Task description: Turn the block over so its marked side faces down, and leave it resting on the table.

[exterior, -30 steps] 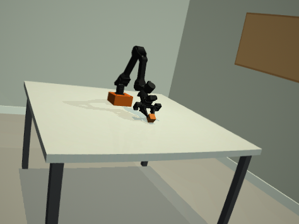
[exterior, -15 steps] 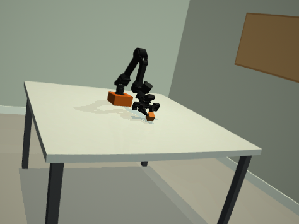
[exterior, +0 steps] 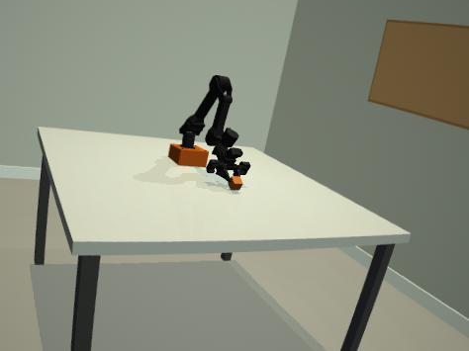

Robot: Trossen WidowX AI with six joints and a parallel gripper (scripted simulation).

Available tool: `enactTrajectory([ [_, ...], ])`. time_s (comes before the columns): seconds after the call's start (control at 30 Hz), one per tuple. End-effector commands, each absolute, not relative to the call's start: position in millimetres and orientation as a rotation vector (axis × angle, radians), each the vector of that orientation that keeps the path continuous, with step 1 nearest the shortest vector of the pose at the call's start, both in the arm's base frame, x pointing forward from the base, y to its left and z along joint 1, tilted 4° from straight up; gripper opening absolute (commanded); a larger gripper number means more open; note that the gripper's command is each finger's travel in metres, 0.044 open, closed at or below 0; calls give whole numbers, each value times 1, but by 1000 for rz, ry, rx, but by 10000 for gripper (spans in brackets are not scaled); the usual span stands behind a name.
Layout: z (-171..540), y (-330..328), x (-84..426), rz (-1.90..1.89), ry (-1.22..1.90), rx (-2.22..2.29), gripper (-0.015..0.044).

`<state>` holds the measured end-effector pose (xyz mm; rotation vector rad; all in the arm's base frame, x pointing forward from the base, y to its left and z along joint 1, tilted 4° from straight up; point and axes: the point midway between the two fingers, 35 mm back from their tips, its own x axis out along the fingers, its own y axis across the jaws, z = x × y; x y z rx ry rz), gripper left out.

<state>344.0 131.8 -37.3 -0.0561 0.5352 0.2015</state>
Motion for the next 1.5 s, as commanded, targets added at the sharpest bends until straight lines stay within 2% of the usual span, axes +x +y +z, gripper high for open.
enactTrajectory([
  [0.0,-38,131,344,199,535,-63,210],
  [0.3,-38,131,344,199,535,-63,440],
  [1.47,-38,132,346,200,559,-67,440],
])
